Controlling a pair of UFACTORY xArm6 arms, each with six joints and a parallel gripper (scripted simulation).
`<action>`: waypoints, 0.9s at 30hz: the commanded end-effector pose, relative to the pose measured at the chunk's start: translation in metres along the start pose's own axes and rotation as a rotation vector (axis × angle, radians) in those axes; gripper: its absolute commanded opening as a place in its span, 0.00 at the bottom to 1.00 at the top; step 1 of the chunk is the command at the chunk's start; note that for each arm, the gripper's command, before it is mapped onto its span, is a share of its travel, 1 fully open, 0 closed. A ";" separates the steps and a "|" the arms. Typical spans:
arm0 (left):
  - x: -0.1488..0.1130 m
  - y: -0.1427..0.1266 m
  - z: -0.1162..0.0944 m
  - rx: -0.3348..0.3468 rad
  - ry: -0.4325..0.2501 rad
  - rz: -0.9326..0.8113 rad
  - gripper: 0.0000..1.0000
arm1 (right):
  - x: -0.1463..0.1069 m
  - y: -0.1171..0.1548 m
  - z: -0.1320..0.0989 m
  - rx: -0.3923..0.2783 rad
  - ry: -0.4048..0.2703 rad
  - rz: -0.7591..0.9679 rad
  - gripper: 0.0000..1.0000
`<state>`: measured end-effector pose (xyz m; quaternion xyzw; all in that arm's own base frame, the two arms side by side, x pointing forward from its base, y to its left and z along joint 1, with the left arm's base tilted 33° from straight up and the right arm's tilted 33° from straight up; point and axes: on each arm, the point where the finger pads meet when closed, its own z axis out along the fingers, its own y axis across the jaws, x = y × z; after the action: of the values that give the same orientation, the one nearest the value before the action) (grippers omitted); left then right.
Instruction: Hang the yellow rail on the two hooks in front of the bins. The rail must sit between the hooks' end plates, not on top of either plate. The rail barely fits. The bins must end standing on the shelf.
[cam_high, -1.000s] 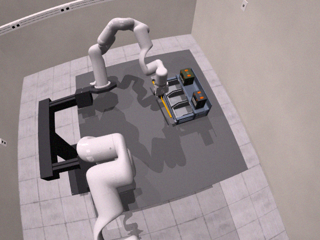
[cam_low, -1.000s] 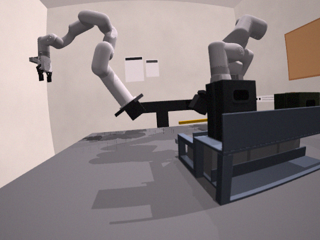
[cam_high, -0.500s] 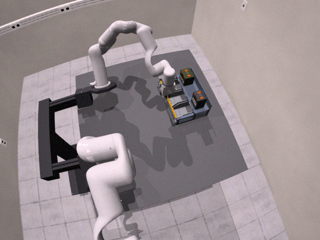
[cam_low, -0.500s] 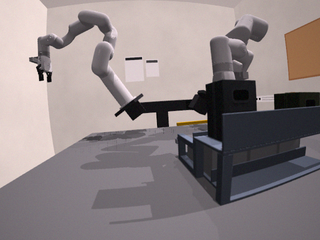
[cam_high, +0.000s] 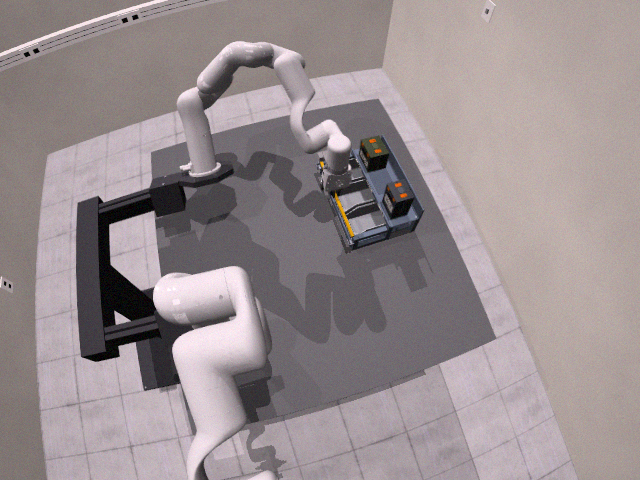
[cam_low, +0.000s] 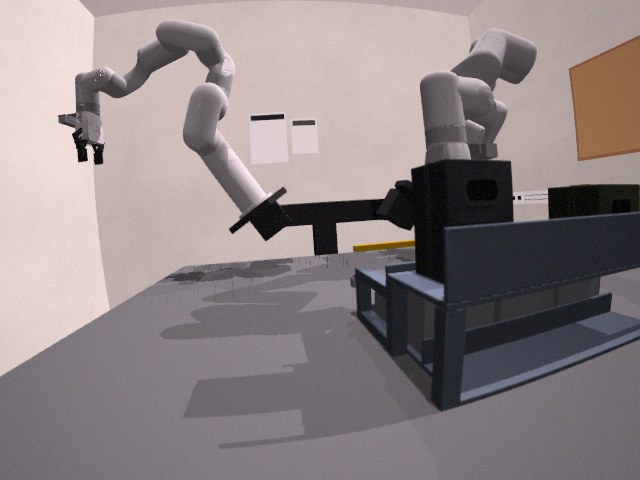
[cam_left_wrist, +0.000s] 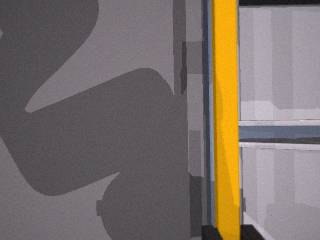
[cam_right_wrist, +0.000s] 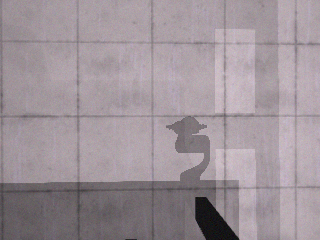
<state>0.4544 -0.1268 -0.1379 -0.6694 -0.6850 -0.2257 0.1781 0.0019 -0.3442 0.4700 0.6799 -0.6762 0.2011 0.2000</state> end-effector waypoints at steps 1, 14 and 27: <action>-0.001 0.002 -0.002 -0.004 -0.002 -0.001 0.00 | 0.001 0.000 -0.001 0.000 0.004 0.000 1.00; -0.001 0.002 -0.001 -0.004 -0.002 -0.001 0.00 | 0.001 0.000 -0.001 0.000 0.004 0.000 1.00; -0.001 0.002 0.004 -0.004 -0.002 -0.001 0.00 | 0.001 0.000 -0.001 0.000 0.004 0.000 1.00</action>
<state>0.4549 -0.1246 -0.1413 -0.6694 -0.6851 -0.2257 0.1780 0.0019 -0.3442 0.4700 0.6799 -0.6762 0.2011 0.2000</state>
